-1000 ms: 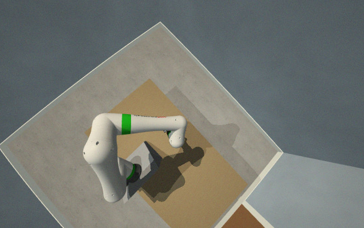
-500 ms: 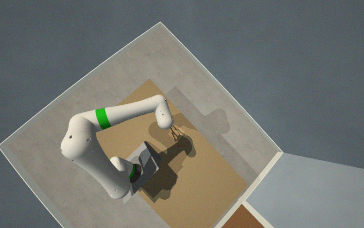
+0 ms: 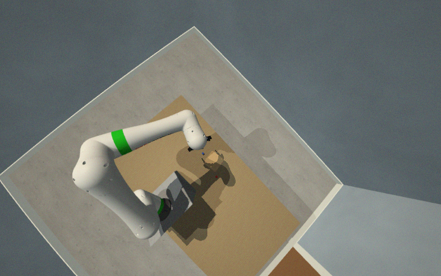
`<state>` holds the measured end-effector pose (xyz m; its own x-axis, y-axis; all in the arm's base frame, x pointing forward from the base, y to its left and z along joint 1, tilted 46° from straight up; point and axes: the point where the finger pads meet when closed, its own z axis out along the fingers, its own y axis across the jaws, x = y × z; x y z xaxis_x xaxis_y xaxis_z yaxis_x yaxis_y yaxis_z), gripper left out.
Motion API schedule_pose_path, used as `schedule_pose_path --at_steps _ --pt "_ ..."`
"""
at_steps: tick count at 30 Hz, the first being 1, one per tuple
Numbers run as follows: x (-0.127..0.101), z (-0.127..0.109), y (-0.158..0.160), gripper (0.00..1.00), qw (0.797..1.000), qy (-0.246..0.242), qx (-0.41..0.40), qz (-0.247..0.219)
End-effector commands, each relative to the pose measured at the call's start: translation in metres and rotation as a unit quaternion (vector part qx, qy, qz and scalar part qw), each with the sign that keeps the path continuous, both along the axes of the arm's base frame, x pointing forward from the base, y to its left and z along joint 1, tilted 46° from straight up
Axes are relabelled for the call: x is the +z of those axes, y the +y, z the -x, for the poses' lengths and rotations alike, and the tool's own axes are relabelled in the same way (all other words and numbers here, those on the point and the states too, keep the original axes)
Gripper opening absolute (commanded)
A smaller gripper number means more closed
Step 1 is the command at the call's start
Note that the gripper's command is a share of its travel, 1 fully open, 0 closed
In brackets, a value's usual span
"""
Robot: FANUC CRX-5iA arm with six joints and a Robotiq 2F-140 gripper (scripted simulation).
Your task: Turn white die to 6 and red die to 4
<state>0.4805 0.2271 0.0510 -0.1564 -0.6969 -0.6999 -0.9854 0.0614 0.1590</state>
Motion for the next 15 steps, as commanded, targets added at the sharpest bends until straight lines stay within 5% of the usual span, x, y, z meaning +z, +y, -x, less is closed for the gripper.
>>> schedule_pose_path --at_steps 1,6,7,15 --pt "-0.016 0.003 0.010 1.00 1.000 -0.001 0.005 0.000" --pt "-0.044 0.010 0.025 1.00 1.000 -0.002 0.014 0.001" --pt "-0.044 0.010 0.025 0.19 1.000 -0.002 0.014 0.001" --pt "-0.044 0.010 0.025 0.19 1.000 -0.002 0.014 0.001"
